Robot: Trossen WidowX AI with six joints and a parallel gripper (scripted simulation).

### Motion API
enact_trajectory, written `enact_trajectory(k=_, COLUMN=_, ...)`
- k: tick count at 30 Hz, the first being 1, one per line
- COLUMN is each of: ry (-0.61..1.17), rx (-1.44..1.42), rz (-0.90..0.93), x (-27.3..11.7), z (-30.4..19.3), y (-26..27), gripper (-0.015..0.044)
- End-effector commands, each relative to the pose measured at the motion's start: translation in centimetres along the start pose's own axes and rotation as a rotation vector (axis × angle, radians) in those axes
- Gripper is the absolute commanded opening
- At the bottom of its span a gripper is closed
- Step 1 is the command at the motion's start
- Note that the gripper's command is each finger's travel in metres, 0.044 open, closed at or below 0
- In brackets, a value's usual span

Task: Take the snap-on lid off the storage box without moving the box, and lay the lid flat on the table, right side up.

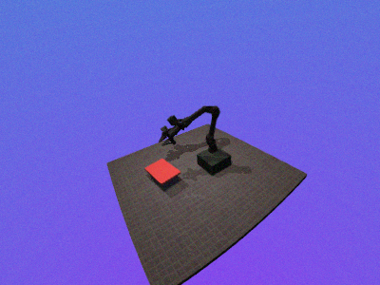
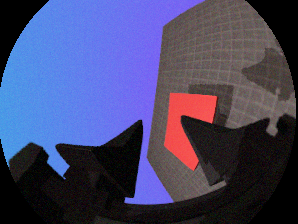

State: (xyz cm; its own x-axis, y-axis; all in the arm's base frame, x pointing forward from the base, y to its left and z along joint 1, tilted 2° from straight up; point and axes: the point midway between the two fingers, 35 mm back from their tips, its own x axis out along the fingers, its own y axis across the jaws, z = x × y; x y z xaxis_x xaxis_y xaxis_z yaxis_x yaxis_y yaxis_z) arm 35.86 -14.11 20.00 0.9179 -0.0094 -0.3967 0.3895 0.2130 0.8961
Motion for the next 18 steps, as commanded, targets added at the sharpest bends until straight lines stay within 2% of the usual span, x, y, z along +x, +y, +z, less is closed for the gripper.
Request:
enact_trajectory(k=1, ry=0.107, rx=0.091, rz=-0.141, x=-1.0, z=-5.6, y=-4.4, gripper=0.0235)
enact_trajectory(k=4, ry=0.163, rx=0.132, rz=-0.221, x=-1.9, z=-8.6, y=-7.0, gripper=0.0235)
enact_trajectory(k=18, ry=0.167, rx=0.134, rz=-0.227, x=-1.8, z=-8.8, y=-7.4, gripper=0.0235)
